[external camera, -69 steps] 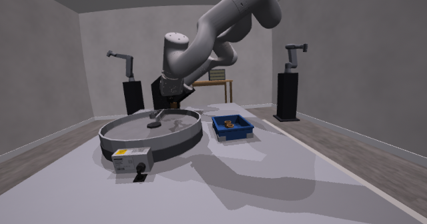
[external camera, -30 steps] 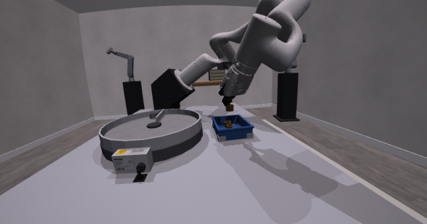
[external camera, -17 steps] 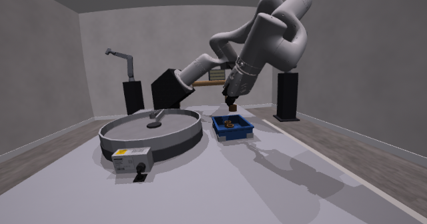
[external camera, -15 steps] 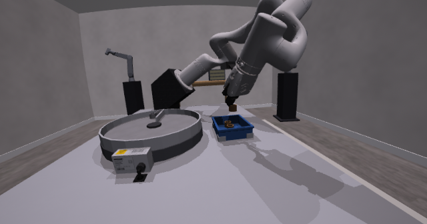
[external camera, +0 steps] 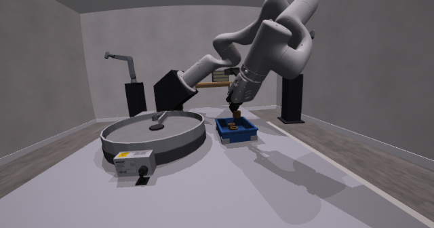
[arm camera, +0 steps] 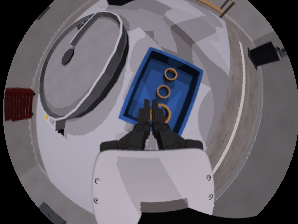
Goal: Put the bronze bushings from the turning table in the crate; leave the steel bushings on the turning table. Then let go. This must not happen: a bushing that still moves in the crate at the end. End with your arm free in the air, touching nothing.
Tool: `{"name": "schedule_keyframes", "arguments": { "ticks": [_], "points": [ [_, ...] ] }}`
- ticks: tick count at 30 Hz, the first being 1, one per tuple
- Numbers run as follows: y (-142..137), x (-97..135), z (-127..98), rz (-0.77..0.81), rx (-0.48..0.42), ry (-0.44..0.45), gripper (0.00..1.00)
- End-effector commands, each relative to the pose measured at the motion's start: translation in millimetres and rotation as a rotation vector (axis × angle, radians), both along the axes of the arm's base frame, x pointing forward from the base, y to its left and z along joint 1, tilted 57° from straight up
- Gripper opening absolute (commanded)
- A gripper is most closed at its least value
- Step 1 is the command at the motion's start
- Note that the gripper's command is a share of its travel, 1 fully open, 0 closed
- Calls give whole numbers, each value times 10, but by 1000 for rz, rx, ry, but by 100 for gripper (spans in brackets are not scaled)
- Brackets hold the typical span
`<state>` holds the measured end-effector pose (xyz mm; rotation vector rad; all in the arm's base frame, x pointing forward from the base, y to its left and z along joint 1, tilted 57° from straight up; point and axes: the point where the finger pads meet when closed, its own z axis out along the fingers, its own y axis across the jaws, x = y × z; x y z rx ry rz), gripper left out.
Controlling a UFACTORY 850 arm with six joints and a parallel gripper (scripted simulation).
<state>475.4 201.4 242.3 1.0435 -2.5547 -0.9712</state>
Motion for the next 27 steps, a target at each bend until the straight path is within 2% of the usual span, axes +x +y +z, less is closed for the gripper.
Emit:
{"name": "schedule_keyframes", "arguments": {
  "ticks": [1,6,27],
  "points": [
    [155,35,-98,-1,0,-1,0],
    [299,60,-193,-1,0,-1,0],
    [322,64,-208,-1,0,-1,0]
  ]
}}
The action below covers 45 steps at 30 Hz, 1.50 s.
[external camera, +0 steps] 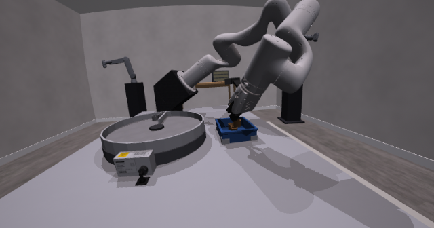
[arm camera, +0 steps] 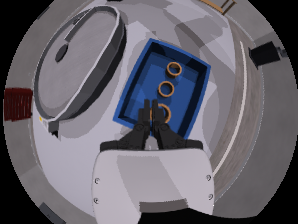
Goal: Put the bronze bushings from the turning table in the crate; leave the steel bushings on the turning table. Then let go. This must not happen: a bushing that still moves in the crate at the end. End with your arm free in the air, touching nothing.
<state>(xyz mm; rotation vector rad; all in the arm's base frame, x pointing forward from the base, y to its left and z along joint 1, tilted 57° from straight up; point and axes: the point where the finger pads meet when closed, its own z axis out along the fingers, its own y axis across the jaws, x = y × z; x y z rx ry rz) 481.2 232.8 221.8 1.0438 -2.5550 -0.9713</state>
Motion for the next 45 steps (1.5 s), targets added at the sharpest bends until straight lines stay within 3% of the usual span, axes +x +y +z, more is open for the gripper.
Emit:
{"name": "schedule_keyframes", "arguments": {
  "ticks": [1,29,45],
  "points": [
    [14,7,-7,-1,0,-1,0],
    [308,59,-204,-1,0,-1,0],
    [337,64,-224,-1,0,-1,0]
  ]
}}
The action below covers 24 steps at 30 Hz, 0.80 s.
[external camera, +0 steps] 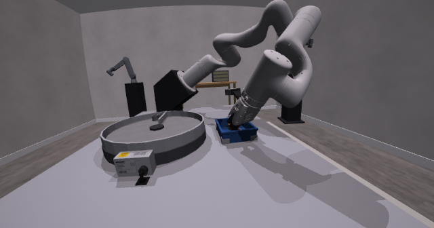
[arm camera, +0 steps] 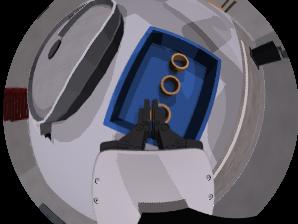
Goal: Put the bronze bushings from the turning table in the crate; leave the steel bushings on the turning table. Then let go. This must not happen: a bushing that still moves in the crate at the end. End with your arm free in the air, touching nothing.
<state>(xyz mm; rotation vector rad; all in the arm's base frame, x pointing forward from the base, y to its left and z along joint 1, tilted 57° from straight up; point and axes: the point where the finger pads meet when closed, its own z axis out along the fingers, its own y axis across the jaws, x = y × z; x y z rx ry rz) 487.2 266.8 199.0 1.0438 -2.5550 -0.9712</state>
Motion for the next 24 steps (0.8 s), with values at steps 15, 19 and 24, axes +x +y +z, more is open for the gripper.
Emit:
{"name": "schedule_keyframes", "arguments": {
  "ticks": [15,19,24],
  "points": [
    [3,6,0,-1,0,-1,0],
    [13,7,-6,-1,0,-1,0],
    [28,10,-16,-1,0,-1,0]
  ]
}}
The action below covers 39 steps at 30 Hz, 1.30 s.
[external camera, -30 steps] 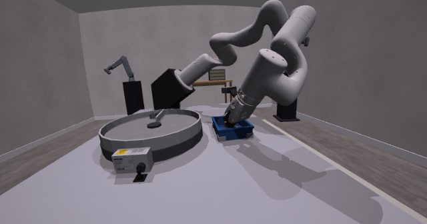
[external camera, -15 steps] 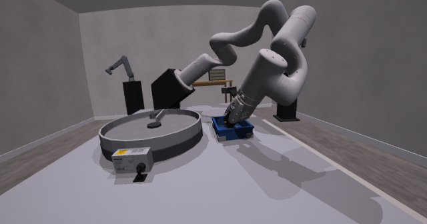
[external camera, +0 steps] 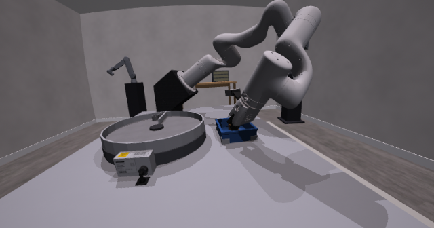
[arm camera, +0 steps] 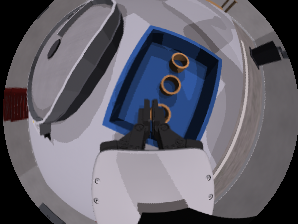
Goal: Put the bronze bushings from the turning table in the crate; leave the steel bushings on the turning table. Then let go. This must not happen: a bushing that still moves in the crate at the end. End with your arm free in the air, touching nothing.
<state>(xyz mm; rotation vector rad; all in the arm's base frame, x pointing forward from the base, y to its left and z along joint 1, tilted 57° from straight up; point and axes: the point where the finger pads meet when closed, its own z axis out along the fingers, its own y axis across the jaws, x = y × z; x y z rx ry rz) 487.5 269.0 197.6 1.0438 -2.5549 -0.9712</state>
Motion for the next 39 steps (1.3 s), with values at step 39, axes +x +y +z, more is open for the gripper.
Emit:
{"name": "schedule_keyframes", "arguments": {
  "ticks": [39],
  "points": [
    [24,10,-13,-1,0,-1,12]
  ]
}}
